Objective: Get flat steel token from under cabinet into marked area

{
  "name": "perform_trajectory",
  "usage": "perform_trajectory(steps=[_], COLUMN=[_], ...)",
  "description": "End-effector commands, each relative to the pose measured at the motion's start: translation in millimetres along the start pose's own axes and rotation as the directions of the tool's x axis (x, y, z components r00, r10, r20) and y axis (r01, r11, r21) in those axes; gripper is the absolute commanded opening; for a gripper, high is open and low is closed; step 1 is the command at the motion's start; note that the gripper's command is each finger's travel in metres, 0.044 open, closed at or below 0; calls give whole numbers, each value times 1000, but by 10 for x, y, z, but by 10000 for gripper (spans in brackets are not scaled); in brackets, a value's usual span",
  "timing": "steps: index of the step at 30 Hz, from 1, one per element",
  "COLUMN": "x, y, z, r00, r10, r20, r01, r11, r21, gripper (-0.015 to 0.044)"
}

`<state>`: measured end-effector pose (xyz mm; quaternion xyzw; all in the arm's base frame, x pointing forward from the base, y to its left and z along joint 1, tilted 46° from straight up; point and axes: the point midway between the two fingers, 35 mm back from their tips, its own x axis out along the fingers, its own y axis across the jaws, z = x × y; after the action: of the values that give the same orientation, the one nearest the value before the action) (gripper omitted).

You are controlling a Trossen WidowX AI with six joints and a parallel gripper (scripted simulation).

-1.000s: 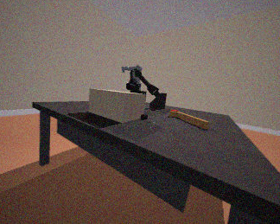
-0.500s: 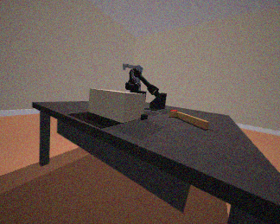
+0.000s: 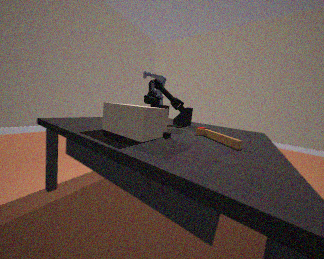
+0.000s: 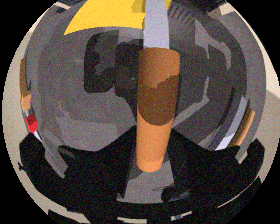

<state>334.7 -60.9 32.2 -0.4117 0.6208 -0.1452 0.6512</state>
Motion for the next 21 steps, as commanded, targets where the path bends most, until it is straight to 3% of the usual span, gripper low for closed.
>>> perform_trajectory(steps=[1,21], x=[0,-4], y=[-2,-9], z=[70,282], r00=[1000,1000], r10=[-2,-2], r20=[1,2], r01=[2,2], r11=[1000,1000], r21=[3,4], gripper=[0,0])
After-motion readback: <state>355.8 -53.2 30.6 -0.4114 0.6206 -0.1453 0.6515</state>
